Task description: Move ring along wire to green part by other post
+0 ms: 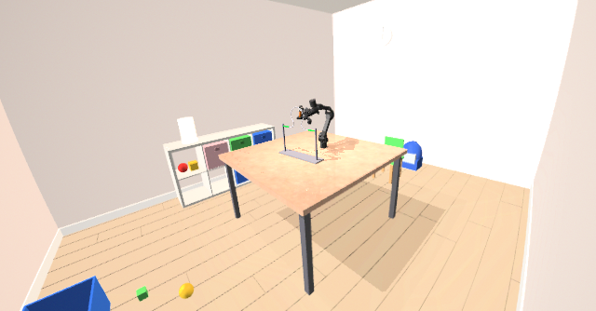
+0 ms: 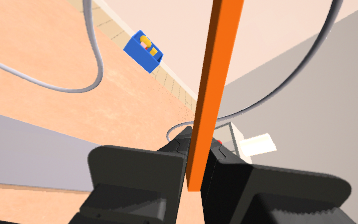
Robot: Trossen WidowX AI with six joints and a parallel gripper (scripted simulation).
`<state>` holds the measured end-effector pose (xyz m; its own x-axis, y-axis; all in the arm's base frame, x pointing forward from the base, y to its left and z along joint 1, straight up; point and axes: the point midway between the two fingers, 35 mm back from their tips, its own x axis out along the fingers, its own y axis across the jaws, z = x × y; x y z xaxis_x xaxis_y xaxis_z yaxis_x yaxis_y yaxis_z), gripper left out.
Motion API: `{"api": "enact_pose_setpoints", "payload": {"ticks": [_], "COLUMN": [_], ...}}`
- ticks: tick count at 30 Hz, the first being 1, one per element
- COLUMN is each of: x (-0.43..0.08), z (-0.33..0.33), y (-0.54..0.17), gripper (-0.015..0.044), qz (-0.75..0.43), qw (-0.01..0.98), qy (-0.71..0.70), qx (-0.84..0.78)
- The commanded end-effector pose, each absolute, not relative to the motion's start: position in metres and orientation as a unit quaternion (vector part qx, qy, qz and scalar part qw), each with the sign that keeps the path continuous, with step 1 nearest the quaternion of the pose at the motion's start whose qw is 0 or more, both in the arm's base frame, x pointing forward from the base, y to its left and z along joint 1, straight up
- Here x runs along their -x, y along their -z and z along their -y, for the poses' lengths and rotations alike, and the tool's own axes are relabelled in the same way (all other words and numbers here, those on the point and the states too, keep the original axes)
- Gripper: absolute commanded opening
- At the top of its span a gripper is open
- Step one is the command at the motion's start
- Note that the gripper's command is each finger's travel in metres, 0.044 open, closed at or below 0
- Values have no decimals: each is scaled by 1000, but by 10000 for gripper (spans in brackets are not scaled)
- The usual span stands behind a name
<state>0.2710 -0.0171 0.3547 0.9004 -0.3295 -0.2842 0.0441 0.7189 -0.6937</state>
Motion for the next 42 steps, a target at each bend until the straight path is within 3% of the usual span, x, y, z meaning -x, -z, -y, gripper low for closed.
{"api": "enact_pose_setpoints", "payload": {"ticks": [1,42], "x": [-269,-270], "z": [19,28], "y": [-357,-371], "gripper": [-150,-150], "qz": [-190,-130], "qw": [896,761], "qy": [113,174], "qx": [385,611]}}
